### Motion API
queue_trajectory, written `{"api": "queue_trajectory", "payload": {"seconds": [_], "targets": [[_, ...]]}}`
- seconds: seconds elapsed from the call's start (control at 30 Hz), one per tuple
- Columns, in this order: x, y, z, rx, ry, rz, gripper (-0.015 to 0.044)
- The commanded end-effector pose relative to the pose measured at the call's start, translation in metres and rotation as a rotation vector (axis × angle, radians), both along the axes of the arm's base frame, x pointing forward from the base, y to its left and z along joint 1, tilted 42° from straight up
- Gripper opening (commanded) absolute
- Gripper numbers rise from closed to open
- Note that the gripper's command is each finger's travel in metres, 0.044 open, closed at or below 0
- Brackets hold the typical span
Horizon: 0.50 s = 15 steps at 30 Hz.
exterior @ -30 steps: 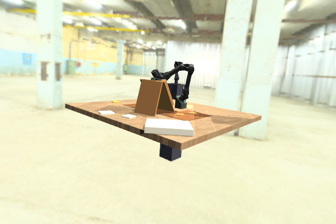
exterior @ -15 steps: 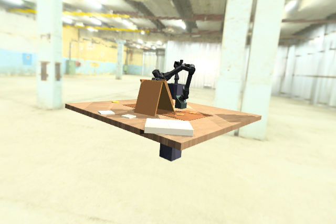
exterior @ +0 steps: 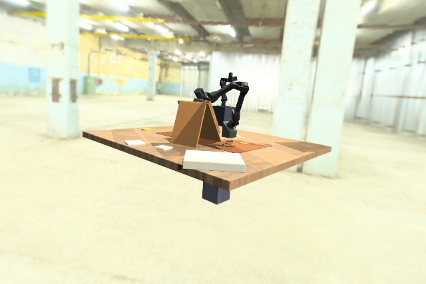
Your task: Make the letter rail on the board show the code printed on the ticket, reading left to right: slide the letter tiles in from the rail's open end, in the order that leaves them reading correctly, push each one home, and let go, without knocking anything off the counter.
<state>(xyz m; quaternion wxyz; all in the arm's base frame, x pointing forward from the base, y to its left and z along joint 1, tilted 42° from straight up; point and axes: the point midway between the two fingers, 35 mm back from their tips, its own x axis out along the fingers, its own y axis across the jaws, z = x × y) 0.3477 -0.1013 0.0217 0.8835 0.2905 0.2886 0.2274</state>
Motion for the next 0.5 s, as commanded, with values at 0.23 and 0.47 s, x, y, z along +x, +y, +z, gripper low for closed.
{"api": "queue_trajectory", "payload": {"seconds": [0.23,0.47], "targets": [[-0.0026,0.0056,0.0047,0.000,0.002,-0.002,0.0000],[-0.0035,0.0084,0.0072,0.000,0.002,-0.002,0.0000]]}}
